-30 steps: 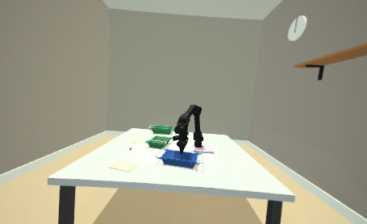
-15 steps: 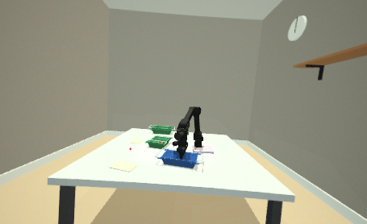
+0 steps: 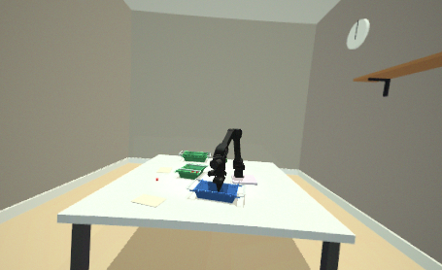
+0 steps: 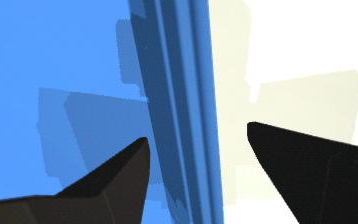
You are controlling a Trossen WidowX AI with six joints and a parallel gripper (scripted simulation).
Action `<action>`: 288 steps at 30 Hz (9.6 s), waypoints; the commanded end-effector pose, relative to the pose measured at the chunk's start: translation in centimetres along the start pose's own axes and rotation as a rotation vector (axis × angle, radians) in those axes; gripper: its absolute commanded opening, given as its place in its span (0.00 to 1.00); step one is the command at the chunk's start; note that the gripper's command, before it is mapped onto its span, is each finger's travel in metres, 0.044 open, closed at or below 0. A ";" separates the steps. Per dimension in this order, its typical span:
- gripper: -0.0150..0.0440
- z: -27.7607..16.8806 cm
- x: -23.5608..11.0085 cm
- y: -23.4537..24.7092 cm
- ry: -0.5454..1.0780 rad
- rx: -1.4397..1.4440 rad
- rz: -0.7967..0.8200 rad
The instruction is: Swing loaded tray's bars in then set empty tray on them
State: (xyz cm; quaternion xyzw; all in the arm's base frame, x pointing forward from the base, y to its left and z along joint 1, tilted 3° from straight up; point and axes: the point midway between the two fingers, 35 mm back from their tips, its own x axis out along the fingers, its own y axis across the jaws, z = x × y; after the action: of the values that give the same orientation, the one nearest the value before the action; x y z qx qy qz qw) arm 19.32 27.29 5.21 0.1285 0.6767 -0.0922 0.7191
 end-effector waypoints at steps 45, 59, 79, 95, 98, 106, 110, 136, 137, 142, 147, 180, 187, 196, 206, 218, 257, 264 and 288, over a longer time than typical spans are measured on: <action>0.25 0.1 -6.6 0.2 -0.002 0.000 0.000; 0.25 0.0 -8.0 0.0 -0.002 0.000 0.000; 0.25 0.1 -13.0 0.4 -0.004 -0.003 0.006; 0.25 0.0 -17.6 -0.1 -0.006 -0.006 0.011; 0.25 0.0 -17.6 -0.1 -0.006 -0.006 0.011; 0.25 0.0 -17.6 -0.1 -0.006 -0.006 0.011; 0.25 0.0 -17.6 -0.1 -0.006 -0.006 0.011; 0.25 5.9 -17.5 -2.7 -0.010 0.242 0.006; 0.25 6.3 -17.4 -2.8 -0.010 0.256 0.005; 0.25 7.9 -17.4 -3.8 -0.012 0.327 0.004; 0.25 9.4 -17.4 -4.8 -0.014 0.398 0.003; 0.25 17.7 -17.7 -13.7 -0.027 0.865 0.000; 0.25 19.0 -17.7 -15.9 -0.031 0.964 0.000; 0.25 20.4 -17.9 -19.0 -0.036 1.091 0.001; 0.25 21.5 -18.1 -22.5 -0.042 1.233 0.003; 0.25 22.1 -18.2 -25.2 -0.047 1.339 0.004; 0.25 22.4 -18.3 -27.4 -0.049 1.339 0.002; 0.25 22.4 -18.3 -27.4 -0.049 1.339 0.002; 0.25 22.6 -16.0 -27.4 -0.048 1.427 0.001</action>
State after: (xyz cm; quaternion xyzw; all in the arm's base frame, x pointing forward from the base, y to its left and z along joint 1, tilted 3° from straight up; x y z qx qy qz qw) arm 31.19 -6.47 20.51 0.5550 0.4480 -0.5170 0.4733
